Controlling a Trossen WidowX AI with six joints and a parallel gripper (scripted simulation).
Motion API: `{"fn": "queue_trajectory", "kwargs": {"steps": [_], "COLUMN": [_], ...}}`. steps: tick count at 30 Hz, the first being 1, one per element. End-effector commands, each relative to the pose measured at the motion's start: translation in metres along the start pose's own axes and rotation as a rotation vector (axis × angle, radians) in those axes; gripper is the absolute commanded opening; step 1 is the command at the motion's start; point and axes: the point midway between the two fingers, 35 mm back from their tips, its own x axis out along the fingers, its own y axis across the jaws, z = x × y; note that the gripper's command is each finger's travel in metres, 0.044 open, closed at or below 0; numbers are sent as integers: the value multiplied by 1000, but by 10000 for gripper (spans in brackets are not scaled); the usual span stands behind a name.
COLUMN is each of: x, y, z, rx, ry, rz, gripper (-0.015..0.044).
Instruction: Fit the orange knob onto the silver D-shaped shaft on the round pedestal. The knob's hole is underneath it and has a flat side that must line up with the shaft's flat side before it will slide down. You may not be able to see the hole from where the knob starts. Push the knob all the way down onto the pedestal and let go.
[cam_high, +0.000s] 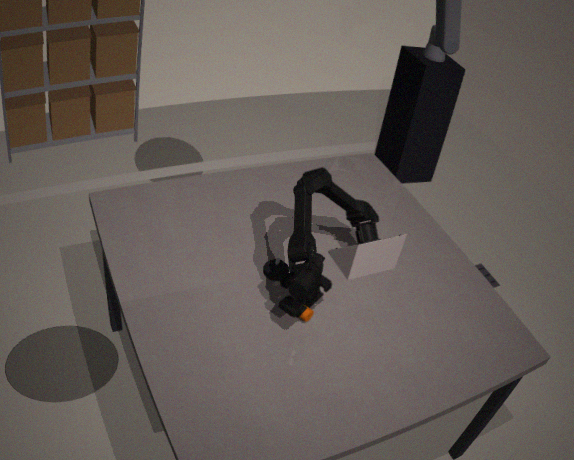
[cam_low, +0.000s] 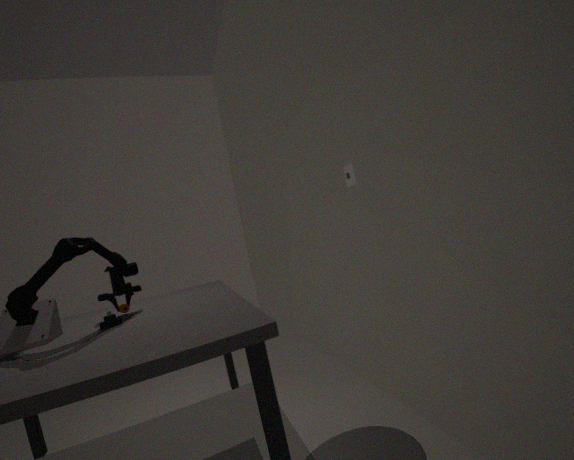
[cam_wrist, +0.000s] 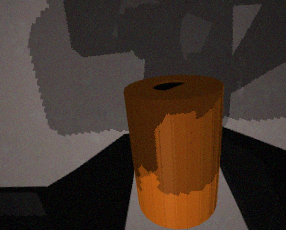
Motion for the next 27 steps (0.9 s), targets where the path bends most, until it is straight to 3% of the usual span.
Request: {"fn": "queue_trajectory", "kwargs": {"steps": [1, 14, 27], "x": [-2, -2, -2], "y": [0, 0, 0], "z": [0, 0, 0], "rx": [140, 311, 743], "ry": [5, 5, 5], "rz": [3, 2, 1], "gripper": [181, 181, 181]}}
